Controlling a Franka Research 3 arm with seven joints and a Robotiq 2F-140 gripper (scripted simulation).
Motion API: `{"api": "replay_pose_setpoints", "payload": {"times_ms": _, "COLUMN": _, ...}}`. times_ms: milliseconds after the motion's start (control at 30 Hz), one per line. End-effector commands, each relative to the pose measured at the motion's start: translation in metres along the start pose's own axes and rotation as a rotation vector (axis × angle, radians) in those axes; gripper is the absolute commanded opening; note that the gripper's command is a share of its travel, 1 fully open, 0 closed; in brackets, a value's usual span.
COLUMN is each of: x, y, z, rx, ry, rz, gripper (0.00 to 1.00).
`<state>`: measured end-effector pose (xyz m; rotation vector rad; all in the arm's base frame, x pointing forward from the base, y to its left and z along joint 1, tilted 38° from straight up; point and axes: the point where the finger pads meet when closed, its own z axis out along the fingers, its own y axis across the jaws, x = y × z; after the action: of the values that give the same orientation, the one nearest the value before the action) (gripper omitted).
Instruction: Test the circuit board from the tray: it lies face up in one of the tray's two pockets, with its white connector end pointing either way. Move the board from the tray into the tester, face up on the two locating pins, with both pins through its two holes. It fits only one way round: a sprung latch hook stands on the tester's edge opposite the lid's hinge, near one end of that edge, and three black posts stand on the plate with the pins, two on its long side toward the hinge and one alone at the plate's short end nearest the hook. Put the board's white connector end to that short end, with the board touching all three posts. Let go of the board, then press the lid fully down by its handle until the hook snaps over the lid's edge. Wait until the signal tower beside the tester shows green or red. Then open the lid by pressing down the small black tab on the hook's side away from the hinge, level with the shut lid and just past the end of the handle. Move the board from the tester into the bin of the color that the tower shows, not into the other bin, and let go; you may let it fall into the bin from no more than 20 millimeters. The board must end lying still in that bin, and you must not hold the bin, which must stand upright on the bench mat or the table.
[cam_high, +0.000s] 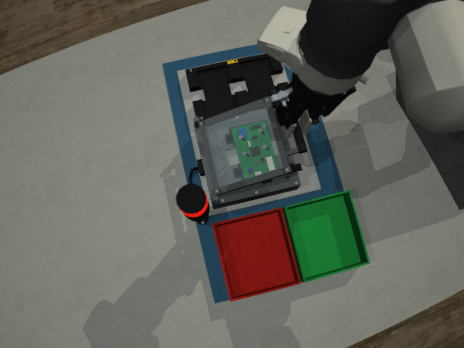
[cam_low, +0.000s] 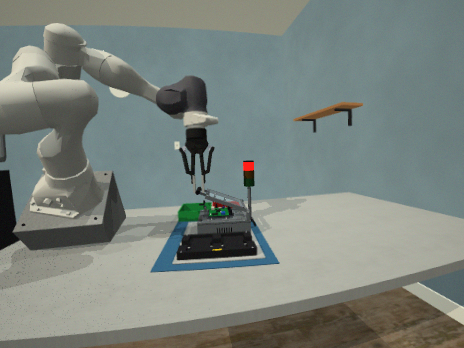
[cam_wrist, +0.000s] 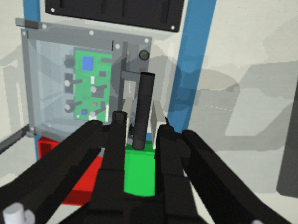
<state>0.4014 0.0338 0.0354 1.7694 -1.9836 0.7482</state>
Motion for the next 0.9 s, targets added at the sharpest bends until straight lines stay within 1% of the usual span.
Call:
{"api": "replay_pose_setpoints", "payload": {"times_ms": 0, "x": -0.0001, "y": -0.0004, "z": -0.0013, "rx": 0.002, "ry": 0.002, "rz": 0.001, "gripper": 0.16}}
{"api": "replay_pose_setpoints", "payload": {"times_ms": 867, "x": -0.0011, "y": 0.0008, "z": 0.0034, "rx": 0.002, "ry": 0.002, "rz": 0.001, "gripper": 0.16}}
